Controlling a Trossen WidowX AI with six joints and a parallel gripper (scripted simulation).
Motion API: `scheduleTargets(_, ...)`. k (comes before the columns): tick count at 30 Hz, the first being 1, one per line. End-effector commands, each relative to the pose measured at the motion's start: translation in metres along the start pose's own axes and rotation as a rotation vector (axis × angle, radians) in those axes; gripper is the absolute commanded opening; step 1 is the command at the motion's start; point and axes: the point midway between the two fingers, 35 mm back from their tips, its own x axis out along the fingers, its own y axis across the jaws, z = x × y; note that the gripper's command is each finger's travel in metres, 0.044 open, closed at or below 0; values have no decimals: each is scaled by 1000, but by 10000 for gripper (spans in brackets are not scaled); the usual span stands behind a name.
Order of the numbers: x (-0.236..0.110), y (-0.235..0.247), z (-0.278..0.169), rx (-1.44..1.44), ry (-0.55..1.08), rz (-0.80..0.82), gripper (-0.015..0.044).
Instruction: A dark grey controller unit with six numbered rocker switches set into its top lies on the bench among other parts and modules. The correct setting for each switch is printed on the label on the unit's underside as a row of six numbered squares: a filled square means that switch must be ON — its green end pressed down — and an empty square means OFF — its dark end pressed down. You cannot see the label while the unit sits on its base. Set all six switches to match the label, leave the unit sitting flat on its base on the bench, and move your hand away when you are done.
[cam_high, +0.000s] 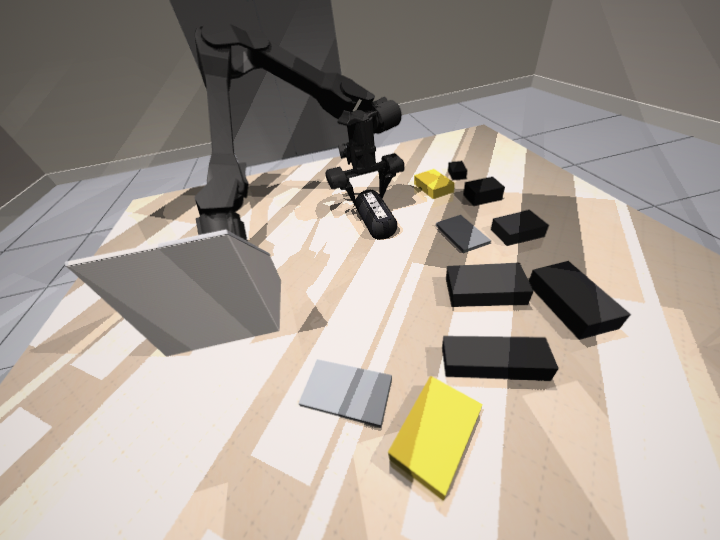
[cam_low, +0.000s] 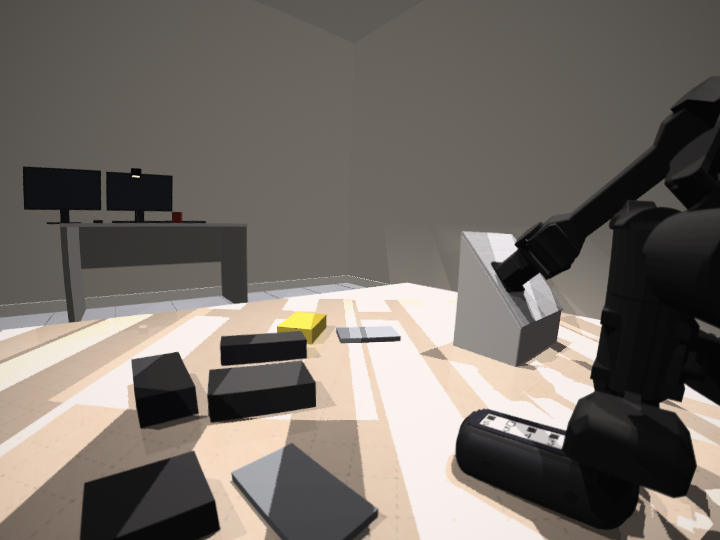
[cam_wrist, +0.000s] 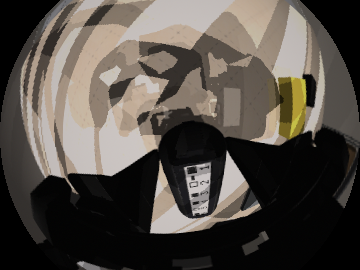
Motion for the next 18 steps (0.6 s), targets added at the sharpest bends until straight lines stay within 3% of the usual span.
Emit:
scheduleTargets(1, -7, -2, -2, 0, 0, -12, 336)
scheduleTargets(18, -20, -2, -7, 0, 1, -12, 336)
